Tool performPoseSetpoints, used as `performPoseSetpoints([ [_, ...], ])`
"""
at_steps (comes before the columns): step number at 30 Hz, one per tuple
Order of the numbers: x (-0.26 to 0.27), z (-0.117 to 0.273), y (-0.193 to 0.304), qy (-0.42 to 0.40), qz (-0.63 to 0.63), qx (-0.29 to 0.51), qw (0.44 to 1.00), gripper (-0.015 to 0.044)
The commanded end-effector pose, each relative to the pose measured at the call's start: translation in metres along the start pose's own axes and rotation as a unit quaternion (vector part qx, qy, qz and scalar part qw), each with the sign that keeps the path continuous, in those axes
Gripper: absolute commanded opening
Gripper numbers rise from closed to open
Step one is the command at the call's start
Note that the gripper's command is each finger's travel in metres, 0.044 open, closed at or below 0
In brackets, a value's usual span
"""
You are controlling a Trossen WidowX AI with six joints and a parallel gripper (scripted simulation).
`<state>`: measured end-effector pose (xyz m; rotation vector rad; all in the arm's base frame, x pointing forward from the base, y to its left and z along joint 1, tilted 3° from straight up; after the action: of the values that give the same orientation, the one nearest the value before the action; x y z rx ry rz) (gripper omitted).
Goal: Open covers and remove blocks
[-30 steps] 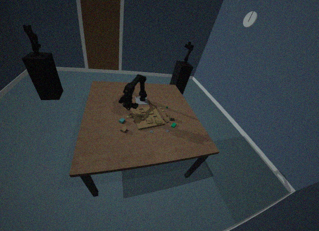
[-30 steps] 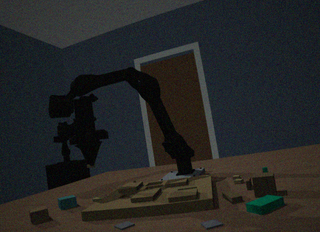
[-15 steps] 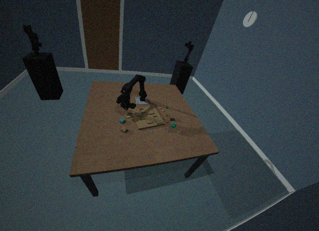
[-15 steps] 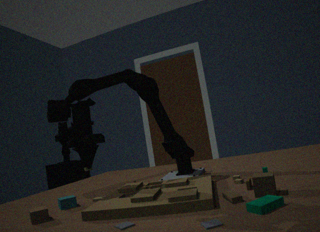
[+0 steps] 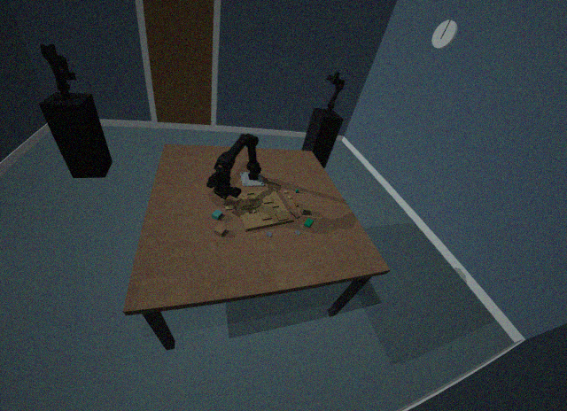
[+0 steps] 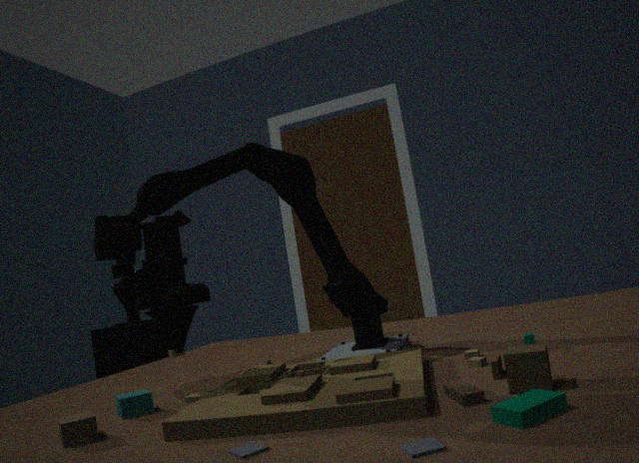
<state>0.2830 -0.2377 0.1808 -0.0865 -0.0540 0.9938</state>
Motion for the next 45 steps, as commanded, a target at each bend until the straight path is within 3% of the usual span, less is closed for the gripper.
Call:
performPoseSetpoints([
  [1,0.000,-0.008,0.000,-0.002,0.003,0.002,1.000,0.0080],
  [45,0.001,-0.073,0.005,-0.002,0.003,0.003,1.000,0.0080],
])
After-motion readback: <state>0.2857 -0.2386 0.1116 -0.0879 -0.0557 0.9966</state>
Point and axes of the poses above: the point midway between the two fingers, 35 mm back from their tips, its own z axis back along the fingers, its own x axis across the jaws, y = z × x, the point moved 5 cm from there along z, back along the fingers, and after that the axes turned 2 degrees about z, right-handed, at the moved point
